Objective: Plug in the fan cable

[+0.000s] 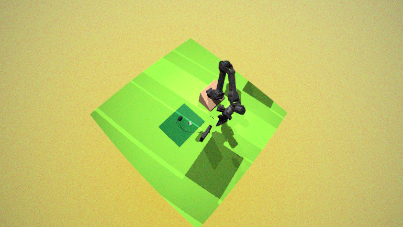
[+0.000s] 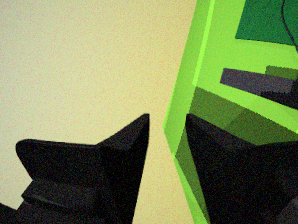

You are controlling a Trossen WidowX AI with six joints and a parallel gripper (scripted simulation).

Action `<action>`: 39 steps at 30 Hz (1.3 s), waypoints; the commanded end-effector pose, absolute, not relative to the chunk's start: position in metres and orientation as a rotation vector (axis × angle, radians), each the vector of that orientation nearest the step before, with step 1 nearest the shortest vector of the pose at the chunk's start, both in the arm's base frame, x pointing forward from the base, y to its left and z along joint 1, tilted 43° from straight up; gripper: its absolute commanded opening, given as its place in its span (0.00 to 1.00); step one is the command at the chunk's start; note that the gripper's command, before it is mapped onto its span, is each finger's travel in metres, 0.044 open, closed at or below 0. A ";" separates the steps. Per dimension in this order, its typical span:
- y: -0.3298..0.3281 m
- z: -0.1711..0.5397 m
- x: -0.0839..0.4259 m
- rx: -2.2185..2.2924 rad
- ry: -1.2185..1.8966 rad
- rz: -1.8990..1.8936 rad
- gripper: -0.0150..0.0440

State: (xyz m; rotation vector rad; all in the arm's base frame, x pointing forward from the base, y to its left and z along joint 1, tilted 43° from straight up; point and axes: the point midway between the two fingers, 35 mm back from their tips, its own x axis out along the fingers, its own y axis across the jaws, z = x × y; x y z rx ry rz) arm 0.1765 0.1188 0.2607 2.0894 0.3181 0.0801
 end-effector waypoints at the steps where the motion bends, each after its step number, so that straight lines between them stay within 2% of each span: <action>1: 0.119 0.261 0.177 2.089 0.318 0.080 0.52; 6: 0.120 0.262 0.184 1.962 0.314 0.058 0.75; 12: 0.125 0.244 0.218 1.366 0.400 -0.060 1.00; 21: 0.103 0.179 0.272 0.511 0.811 -0.157 1.00; 32: 0.068 0.136 0.296 0.234 1.120 -0.093 1.00; 39: 0.041 0.106 0.304 0.087 1.353 0.103 1.00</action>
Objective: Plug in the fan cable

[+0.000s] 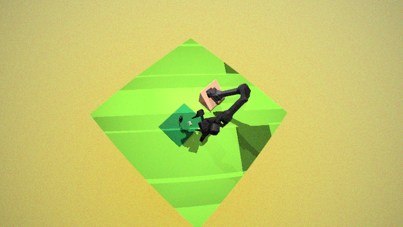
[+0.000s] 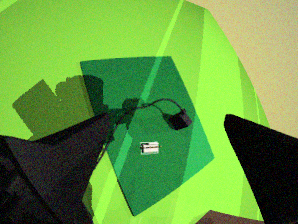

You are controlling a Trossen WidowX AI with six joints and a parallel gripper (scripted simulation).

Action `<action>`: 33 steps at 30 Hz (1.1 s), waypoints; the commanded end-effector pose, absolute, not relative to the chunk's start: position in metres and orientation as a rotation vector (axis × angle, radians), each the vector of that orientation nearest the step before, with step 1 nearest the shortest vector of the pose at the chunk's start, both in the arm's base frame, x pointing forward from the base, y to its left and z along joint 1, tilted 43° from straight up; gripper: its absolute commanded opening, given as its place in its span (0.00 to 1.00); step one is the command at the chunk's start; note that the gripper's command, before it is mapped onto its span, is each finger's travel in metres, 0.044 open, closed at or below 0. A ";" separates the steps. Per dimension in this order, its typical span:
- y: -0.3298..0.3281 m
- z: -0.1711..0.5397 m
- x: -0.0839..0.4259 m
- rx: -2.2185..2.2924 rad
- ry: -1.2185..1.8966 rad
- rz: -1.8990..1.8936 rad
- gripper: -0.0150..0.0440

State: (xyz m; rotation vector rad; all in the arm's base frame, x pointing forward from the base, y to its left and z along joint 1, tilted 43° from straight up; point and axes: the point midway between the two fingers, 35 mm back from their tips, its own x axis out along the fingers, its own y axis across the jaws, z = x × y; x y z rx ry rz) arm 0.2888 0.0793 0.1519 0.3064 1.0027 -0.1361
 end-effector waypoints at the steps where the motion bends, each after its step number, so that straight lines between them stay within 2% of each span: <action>1: 0.038 0.102 0.304 0.076 1.379 0.137 1.00; 11: -0.001 0.072 0.309 0.077 1.513 0.521 1.00; 22: -0.046 0.050 0.313 0.209 1.372 0.887 1.00; 33: -0.050 0.048 0.314 0.220 1.351 0.908 1.00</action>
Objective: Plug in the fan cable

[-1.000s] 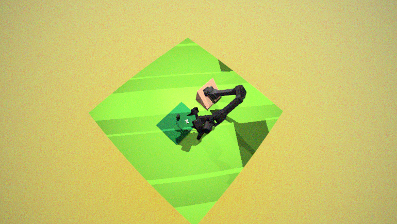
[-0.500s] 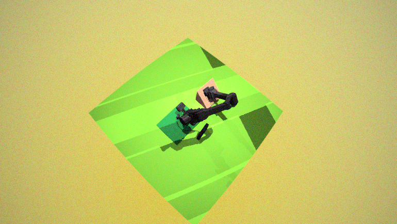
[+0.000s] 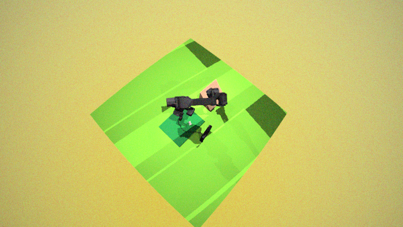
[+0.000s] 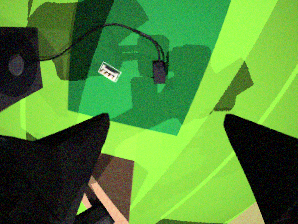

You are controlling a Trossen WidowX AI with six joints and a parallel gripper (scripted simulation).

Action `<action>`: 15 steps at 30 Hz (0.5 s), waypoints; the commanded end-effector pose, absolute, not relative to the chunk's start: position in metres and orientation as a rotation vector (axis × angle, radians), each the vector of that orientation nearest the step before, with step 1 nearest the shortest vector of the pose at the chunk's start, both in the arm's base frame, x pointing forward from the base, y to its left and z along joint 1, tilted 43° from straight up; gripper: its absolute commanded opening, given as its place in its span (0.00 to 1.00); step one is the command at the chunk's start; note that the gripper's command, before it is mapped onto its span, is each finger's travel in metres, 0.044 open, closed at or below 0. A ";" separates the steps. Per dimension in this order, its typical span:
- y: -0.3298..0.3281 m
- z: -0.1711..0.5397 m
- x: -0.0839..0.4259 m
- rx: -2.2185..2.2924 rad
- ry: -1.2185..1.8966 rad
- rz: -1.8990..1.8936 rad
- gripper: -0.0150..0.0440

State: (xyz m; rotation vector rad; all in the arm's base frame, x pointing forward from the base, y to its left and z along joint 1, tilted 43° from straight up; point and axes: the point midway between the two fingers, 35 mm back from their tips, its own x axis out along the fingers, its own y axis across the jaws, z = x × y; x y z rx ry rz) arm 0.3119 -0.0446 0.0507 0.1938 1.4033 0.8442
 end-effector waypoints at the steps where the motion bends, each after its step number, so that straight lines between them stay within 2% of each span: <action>1: -0.050 0.048 0.314 0.220 1.351 0.908 1.00; 8: -0.044 0.042 0.315 0.219 1.351 0.908 1.00; 15: 0.011 -0.019 0.311 0.221 1.349 0.910 1.00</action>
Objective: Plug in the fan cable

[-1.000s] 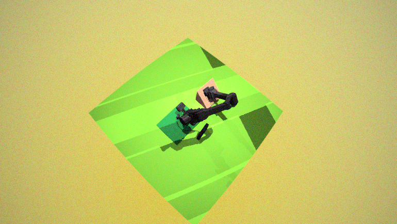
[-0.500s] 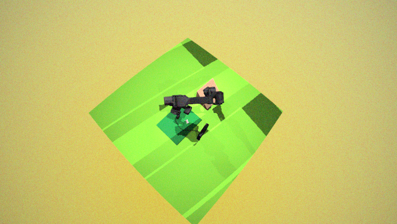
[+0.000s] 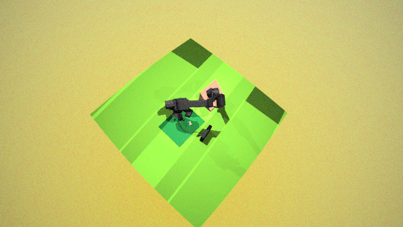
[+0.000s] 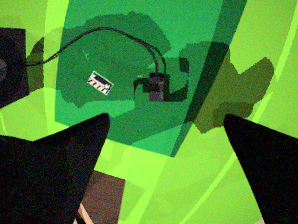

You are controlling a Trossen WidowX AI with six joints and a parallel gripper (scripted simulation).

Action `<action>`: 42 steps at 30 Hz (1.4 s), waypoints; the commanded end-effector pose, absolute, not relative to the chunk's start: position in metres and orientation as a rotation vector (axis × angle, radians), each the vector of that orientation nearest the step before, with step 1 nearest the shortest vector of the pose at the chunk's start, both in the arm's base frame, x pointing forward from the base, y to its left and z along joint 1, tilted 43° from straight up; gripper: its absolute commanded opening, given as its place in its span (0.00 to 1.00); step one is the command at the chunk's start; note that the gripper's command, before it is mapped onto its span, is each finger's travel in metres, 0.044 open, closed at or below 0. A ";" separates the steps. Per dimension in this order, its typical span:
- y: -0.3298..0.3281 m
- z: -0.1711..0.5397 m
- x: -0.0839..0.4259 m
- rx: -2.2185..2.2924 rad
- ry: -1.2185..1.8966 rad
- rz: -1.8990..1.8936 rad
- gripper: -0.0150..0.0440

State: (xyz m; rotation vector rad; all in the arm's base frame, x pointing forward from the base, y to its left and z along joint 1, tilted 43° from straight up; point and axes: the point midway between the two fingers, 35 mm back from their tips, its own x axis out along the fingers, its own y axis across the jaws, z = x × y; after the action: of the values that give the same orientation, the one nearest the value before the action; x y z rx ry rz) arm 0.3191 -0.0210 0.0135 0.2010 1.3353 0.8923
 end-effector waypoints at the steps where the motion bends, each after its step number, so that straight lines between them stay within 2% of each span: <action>1: 0.016 -0.024 0.309 0.222 1.349 0.911 1.00; 42: 0.050 -0.059 0.306 0.223 1.348 0.912 1.00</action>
State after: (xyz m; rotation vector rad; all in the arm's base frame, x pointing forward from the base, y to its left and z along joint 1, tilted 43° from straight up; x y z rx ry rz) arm 0.3094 0.0436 -0.0533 0.2108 1.3408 0.9081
